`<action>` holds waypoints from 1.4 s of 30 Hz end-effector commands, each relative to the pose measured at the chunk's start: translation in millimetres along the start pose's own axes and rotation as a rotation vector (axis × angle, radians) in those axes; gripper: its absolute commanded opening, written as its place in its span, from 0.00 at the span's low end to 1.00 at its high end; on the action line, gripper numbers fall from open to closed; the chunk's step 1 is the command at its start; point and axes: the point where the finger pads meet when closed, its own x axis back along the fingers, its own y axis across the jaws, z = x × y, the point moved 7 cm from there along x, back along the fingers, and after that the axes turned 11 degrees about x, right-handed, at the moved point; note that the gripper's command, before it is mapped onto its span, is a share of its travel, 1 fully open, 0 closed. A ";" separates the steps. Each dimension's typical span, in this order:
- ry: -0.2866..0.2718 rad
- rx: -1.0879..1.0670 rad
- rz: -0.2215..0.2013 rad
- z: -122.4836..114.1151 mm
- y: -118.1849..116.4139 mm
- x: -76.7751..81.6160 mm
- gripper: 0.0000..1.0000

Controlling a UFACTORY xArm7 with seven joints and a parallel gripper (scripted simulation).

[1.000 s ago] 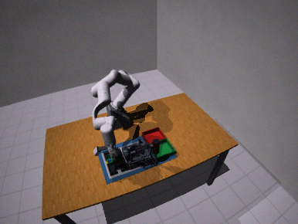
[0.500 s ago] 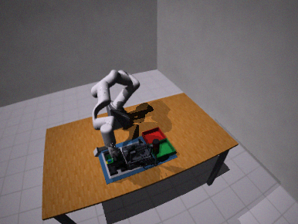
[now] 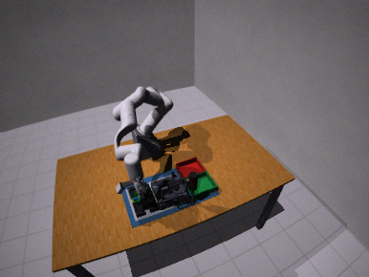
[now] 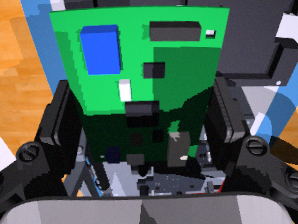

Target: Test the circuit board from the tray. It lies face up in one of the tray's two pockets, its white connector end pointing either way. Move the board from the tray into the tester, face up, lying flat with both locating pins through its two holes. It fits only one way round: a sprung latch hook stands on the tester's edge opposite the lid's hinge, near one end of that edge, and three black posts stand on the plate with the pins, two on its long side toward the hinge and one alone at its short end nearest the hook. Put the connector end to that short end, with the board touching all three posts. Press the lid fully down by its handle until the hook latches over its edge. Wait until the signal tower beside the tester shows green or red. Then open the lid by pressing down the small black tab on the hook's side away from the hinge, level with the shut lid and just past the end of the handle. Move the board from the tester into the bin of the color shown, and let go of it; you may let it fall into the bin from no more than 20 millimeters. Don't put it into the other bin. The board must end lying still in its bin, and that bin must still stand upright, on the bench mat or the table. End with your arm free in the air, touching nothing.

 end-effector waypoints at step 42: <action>0.003 -0.001 0.004 -38.5 1.1 5.3 0.79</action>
